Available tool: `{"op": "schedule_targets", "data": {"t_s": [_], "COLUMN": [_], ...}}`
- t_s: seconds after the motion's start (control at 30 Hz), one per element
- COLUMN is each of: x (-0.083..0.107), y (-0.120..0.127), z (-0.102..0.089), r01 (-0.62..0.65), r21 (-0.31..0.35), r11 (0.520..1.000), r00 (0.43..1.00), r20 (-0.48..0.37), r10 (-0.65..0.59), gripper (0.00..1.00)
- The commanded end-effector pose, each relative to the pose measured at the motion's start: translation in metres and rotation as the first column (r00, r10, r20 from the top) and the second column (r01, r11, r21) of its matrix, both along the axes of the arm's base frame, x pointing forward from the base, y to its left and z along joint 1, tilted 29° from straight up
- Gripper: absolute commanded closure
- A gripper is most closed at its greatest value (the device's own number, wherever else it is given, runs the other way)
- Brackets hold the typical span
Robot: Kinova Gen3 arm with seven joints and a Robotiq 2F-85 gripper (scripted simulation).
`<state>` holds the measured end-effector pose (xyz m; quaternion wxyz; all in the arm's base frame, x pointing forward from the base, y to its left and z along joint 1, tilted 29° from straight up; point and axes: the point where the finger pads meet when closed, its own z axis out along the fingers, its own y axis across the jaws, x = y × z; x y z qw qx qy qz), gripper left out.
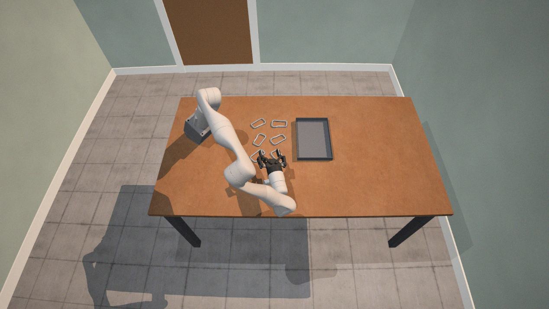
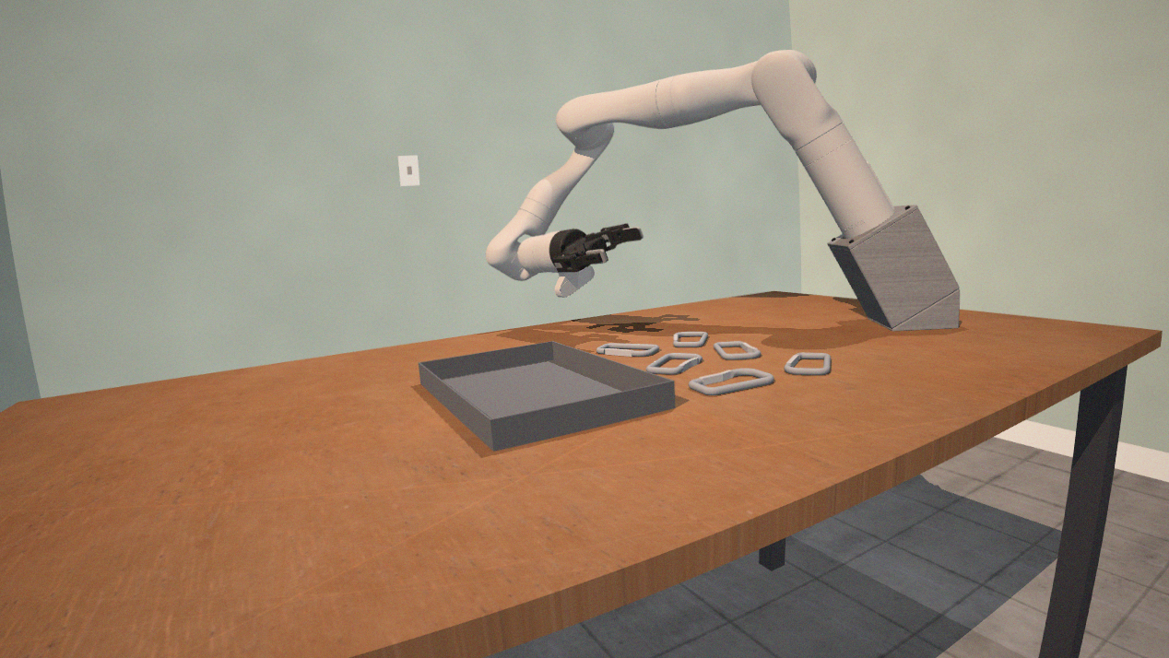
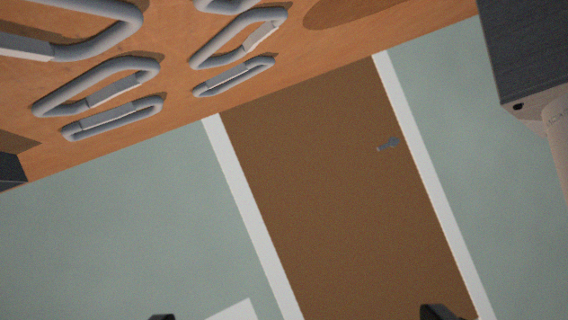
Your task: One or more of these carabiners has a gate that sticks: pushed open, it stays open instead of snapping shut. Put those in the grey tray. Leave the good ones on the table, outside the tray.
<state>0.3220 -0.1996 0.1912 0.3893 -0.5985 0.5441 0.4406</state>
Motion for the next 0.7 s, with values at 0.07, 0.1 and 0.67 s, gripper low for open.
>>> {"op": "schedule_targets", "data": {"t_s": [0.07, 0.1, 0.67], "x": [0.003, 0.003, 0.028], "y": [0.004, 0.004, 0.047], "z": [0.001, 0.001, -0.004], "r01": [-0.015, -0.015, -0.117], "r21": [-0.002, -0.002, -0.044], "r11": [1.0, 1.0, 0.992], "r00": [1.0, 1.0, 0.992], "r20": [0.001, 0.001, -0.04], "r10": [0.015, 0.015, 0.116], "gripper": [0.0, 0.0, 0.0]}}
